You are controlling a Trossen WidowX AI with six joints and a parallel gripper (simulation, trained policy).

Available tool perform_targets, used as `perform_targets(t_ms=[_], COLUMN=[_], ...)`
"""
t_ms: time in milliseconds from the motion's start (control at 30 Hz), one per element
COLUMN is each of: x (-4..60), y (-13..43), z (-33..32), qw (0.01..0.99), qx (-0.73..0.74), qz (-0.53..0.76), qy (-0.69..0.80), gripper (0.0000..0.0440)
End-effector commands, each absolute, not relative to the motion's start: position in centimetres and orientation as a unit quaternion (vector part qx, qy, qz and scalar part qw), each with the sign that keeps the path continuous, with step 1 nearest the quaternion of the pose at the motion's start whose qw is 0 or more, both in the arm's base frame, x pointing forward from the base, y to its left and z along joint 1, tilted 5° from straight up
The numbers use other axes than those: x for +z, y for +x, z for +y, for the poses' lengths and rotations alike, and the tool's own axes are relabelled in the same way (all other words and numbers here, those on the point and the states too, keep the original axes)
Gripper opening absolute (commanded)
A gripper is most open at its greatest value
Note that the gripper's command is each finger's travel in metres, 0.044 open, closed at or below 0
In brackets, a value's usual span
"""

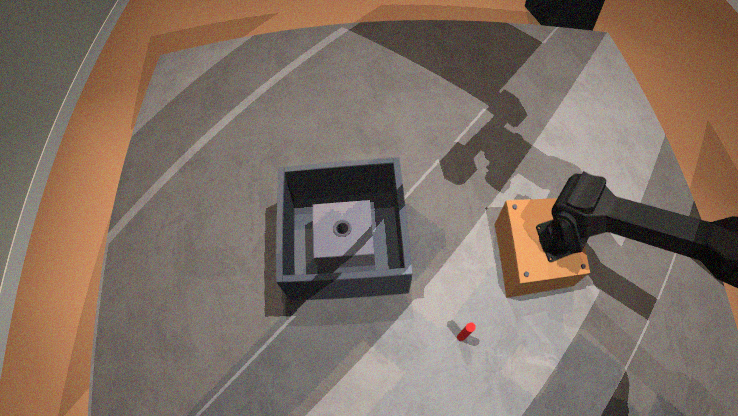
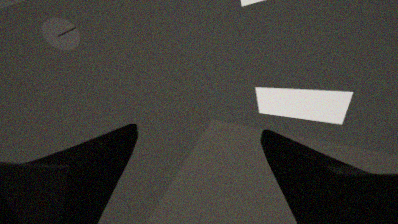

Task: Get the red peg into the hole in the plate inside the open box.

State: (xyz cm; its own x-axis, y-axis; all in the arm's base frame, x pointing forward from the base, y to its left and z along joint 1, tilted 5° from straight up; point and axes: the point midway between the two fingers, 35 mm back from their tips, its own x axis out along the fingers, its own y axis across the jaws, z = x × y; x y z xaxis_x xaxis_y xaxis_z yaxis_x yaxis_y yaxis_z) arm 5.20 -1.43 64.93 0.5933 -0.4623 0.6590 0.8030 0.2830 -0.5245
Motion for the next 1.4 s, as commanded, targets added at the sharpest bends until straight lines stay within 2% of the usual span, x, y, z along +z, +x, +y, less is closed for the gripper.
perform_targets(t_ms=[0,367,700,1033,1367], x=[62.8,55.7,47.8,39.3,30.9], y=[7.2,11.9,15.7,18.9,21.4], z=[-5.1,-12.5,-16.7,-18.1,-16.9], qw=[0.812,0.877,0.909,0.912,0.884], qx=[-0.407,-0.398,-0.373,-0.337,-0.295], qz=[-0.148,-0.019,0.102,0.229,0.357], qy=[-0.391,-0.268,-0.153,-0.042,0.058], gripper=[0.0440,0.0440,0.0440,0.0440,0.0440])
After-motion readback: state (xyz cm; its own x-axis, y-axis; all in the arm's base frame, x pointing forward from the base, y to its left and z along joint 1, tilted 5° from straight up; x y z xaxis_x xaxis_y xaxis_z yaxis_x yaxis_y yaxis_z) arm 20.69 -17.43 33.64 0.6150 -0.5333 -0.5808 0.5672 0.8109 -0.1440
